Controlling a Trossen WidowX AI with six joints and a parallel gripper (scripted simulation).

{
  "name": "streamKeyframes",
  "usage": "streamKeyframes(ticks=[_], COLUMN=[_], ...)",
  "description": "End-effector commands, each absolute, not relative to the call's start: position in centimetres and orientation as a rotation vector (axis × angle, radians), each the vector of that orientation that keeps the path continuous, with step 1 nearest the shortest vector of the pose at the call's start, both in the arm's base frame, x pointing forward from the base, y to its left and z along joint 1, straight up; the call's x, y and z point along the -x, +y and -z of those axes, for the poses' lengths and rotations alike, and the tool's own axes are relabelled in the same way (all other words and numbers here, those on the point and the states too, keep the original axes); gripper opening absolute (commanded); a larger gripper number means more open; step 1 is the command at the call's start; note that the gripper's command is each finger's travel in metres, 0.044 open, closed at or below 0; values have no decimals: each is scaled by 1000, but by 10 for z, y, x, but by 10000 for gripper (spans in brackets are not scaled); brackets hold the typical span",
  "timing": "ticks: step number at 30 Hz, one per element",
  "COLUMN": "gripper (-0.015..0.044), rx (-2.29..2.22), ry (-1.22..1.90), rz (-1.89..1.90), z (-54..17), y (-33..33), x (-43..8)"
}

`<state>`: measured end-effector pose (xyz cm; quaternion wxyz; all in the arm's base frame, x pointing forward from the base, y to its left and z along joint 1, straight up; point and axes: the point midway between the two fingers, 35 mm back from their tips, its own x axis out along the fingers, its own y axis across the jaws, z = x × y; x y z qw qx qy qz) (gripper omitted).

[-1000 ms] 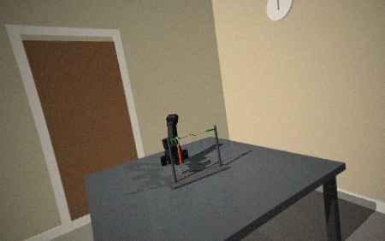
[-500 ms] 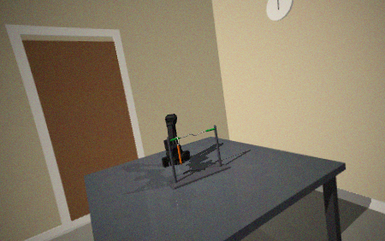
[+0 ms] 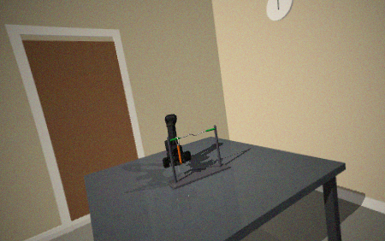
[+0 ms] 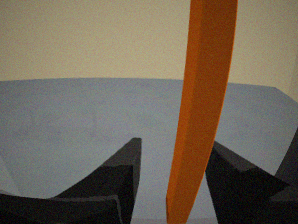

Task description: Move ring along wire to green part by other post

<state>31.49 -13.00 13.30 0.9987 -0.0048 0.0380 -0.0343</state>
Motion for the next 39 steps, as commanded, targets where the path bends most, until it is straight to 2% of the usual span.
streamKeyframes(ticks=[1, 9, 21, 39], gripper=[160, 160, -150, -150], rx=[6, 6, 10, 8], ry=[73, 73, 75, 75], rz=[74, 74, 69, 76], z=[-134, -134, -133, -147], y=[-131, -131, -130, -129], x=[-315, -315, -315, -315])
